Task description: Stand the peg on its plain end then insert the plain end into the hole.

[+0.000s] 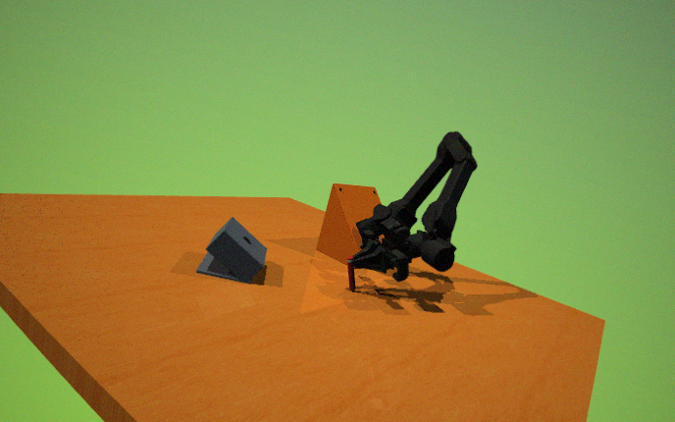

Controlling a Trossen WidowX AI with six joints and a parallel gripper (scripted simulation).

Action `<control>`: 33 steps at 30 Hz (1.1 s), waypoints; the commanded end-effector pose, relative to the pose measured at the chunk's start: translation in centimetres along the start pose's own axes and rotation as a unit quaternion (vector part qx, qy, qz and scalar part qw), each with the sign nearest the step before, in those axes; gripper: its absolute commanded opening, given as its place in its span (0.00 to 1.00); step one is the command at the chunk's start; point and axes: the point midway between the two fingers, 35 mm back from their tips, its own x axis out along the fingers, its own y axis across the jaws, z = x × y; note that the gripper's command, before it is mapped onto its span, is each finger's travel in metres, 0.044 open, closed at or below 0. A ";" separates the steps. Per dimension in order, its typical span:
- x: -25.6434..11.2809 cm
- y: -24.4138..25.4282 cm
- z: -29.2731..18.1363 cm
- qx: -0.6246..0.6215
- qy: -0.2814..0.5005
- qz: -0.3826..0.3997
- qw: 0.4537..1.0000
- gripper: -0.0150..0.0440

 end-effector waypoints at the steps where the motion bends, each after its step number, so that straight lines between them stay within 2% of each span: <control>1: -0.2 0.0 -0.1 0.001 -0.016 -0.001 1.000 0.34; 22: -1.3 0.0 -0.9 0.002 -0.107 -0.002 0.994 0.34; 33: -1.2 -0.2 -1.0 0.001 -0.097 -0.003 0.995 0.34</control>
